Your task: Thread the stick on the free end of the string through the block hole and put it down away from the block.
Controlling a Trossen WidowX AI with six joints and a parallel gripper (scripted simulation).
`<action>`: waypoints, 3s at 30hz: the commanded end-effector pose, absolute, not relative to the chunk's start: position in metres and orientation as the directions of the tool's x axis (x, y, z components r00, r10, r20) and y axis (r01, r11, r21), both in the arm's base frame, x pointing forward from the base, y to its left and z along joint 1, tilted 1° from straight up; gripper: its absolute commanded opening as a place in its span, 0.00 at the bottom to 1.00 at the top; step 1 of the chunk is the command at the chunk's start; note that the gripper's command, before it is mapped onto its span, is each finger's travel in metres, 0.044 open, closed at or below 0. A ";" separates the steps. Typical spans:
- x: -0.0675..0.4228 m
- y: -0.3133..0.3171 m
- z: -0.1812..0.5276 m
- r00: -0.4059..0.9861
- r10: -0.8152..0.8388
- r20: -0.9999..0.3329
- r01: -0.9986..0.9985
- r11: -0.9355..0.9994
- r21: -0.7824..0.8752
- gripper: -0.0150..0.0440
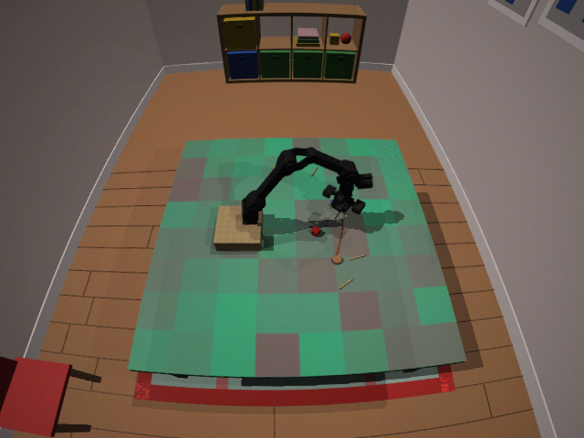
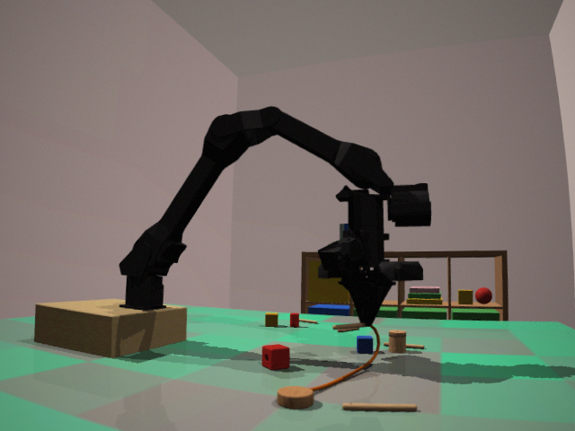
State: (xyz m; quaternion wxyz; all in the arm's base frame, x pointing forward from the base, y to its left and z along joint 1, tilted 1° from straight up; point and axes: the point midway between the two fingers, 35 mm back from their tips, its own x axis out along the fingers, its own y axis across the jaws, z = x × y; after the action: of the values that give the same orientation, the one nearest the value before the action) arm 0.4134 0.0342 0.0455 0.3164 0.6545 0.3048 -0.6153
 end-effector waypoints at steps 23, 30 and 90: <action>0.428 0.058 0.045 0.063 0.021 -0.998 0.784 -0.620 0.037 0.25; 0.423 0.059 0.039 0.063 0.021 -0.998 0.784 -0.620 0.036 0.25; 0.372 0.054 -0.002 0.058 0.020 -0.998 0.784 -0.620 0.033 0.25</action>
State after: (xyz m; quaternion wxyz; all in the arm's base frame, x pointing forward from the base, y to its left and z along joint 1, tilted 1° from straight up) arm 0.3738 0.0560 -0.0044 0.3098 0.6552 0.3041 -0.6182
